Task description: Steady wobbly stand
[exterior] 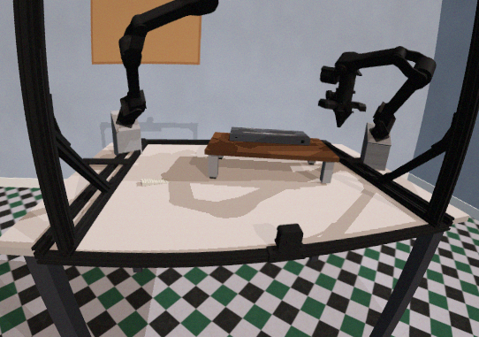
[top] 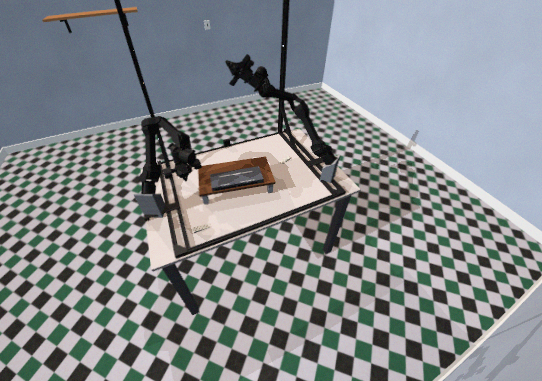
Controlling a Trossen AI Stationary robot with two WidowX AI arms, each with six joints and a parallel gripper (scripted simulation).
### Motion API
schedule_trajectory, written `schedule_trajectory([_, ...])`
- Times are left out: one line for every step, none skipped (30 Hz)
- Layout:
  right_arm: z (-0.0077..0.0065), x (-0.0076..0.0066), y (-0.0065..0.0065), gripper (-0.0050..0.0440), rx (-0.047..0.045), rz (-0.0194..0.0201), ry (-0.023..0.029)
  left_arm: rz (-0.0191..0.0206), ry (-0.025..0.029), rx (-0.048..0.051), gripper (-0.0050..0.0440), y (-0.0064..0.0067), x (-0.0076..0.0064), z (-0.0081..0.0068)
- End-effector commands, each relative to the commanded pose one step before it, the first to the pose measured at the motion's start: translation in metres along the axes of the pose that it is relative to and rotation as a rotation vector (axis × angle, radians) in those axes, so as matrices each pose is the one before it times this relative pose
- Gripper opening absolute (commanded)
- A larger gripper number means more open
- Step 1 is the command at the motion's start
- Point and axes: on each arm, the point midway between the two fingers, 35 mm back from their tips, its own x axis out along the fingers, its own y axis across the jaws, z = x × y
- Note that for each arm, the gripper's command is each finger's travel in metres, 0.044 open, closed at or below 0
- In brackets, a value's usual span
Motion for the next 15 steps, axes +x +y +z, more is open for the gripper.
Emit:
schedule_trajectory([0.00000, 0.00000, 0.00000, 0.0000, 0.00000, 0.00000, 0.00000, 0.06151, -0.17510, -0.01934, 0.0000, 0.01356, 0.00288, 0.05953])
schedule_trajectory([0.00000, 0.00000, 0.00000, 0.0000, 0.00000, 0.00000, 0.00000, 0.01459, -0.04132, -0.00664, 0.0000, 0.00269, 0.00128, 0.01251])
schedule_trajectory([0.00000, 0.00000, 0.00000, 0.0000, 0.00000, 0.00000, 0.00000, 0.01422, -0.04147, -0.00716, 0.0000, 0.00256, 0.00138, 0.01251])
schedule_trajectory([0.00000, 0.00000, 0.00000, 0.0000, 0.00000, 0.00000, 0.00000, 0.01381, -0.04164, -0.00767, 0.0000, 0.00244, 0.00146, 0.01249])
schedule_trajectory([0.00000, 0.00000, 0.00000, 0.0000, 0.00000, 0.00000, 0.00000, 0.00000, 0.00000, 0.00000, 0.0000, 0.00000, 0.00000, 0.00000])
schedule_trajectory([0.00000, 0.00000, 0.00000, 0.0000, 0.00000, 0.00000, 0.00000, 0.00000, 0.00000, 0.00000, 0.0000, 0.00000, 0.00000, 0.00000])
schedule_trajectory([0.00000, 0.00000, 0.00000, 0.0000, 0.00000, 0.00000, 0.00000, 0.00000, 0.00000, 0.00000, 0.0000, 0.00000, 0.00000, 0.00000])
schedule_trajectory([0.00000, 0.00000, 0.00000, 0.0000, 0.00000, 0.00000, 0.00000, 0.00000, 0.00000, 0.00000, 0.0000, 0.00000, 0.00000, 0.00000])
schedule_trajectory([0.00000, 0.00000, 0.00000, 0.0000, 0.00000, 0.00000, 0.00000, 0.00000, 0.00000, 0.00000, 0.0000, 0.00000, 0.00000, 0.00000])
schedule_trajectory([0.00000, 0.00000, 0.00000, 0.0000, 0.00000, 0.00000, 0.00000, 0.00000, 0.00000, 0.00000, 0.0000, 0.00000, 0.00000, 0.00000])
schedule_trajectory([0.00000, 0.00000, 0.00000, 0.0000, 0.00000, 0.00000, 0.00000, -0.00971, 0.00705, -0.04961, 0.0000, -0.00538, -0.00404, 0.00132])
schedule_trajectory([0.00000, 0.00000, 0.00000, 0.0000, 0.00000, 0.00000, 0.00000, 0.00538, -0.01818, -0.05940, 0.0000, -0.00217, 0.00119, 0.00489])
schedule_trajectory([0.00000, 0.00000, 0.00000, 0.0000, 0.00000, 0.00000, 0.00000, 0.00619, -0.01788, -0.05948, 0.0000, -0.00196, 0.00117, 0.00481])
schedule_trajectory([0.00000, 0.00000, 0.00000, 0.0000, 0.00000, 0.00000, 0.00000, 0.00694, -0.01760, -0.05958, 0.0000, -0.00176, 0.00115, 0.00474])
schedule_trajectory([0.00000, 0.00000, 0.00000, 0.0000, 0.00000, 0.00000, 0.00000, 0.00772, -0.01735, -0.05964, 0.0000, -0.00155, 0.00114, 0.00466])
